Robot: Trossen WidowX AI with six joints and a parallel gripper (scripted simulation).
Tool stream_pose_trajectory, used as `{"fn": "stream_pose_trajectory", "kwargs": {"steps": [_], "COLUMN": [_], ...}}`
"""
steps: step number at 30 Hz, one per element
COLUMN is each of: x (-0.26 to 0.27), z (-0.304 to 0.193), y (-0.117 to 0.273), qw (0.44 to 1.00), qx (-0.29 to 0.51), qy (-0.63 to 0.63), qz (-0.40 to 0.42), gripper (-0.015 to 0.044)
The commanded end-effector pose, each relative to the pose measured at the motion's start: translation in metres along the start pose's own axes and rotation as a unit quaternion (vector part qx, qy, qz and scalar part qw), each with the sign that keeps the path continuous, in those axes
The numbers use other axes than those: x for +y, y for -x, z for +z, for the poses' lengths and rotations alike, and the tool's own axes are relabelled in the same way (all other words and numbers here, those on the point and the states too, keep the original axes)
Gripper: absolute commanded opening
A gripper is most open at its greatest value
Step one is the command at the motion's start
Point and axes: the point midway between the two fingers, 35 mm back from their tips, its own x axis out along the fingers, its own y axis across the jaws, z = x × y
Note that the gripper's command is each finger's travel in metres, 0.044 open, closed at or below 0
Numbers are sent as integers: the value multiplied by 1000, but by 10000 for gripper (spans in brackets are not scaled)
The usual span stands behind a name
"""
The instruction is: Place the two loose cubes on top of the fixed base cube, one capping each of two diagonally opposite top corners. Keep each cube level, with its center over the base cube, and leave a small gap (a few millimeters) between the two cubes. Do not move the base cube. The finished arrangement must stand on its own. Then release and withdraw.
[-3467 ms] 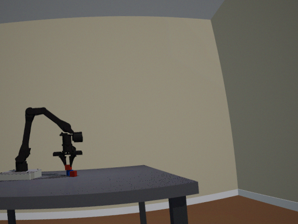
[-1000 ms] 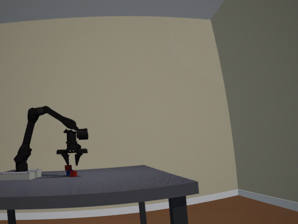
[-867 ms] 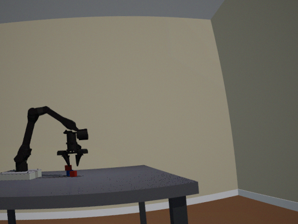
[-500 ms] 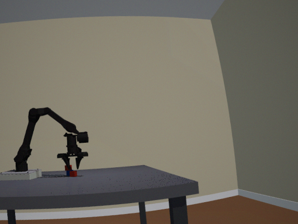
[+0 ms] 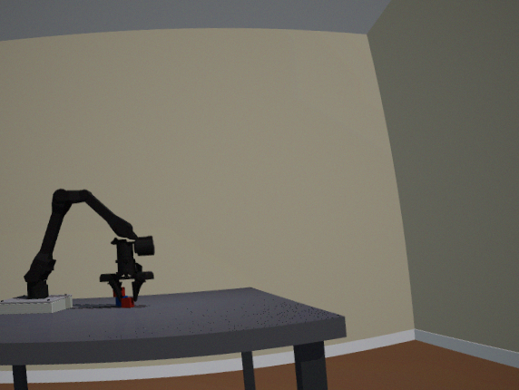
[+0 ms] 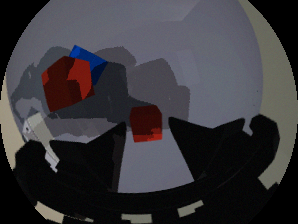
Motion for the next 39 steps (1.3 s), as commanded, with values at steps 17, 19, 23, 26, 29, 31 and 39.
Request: {"fn": "stream_pose_trajectory", "kwargs": {"steps": [17,19,23,26,29,31,39], "x": [-4,-4,-5,-6,-6,-6,-4], "z": [3,3,3,3,3,3,2], "y": [16,21,33,42,50,56,80], "qw": [1000,1000,1000,1000,1000,1000,1000], "qx": [-4,-4,-4,-3,-3,-3,-1], "qy": [-12,-12,-10,-10,-9,-8,-4], "qz": [-12,-11,-10,-9,-8,-8,-4], "gripper": [105,105,105,105,105,105,105]}}
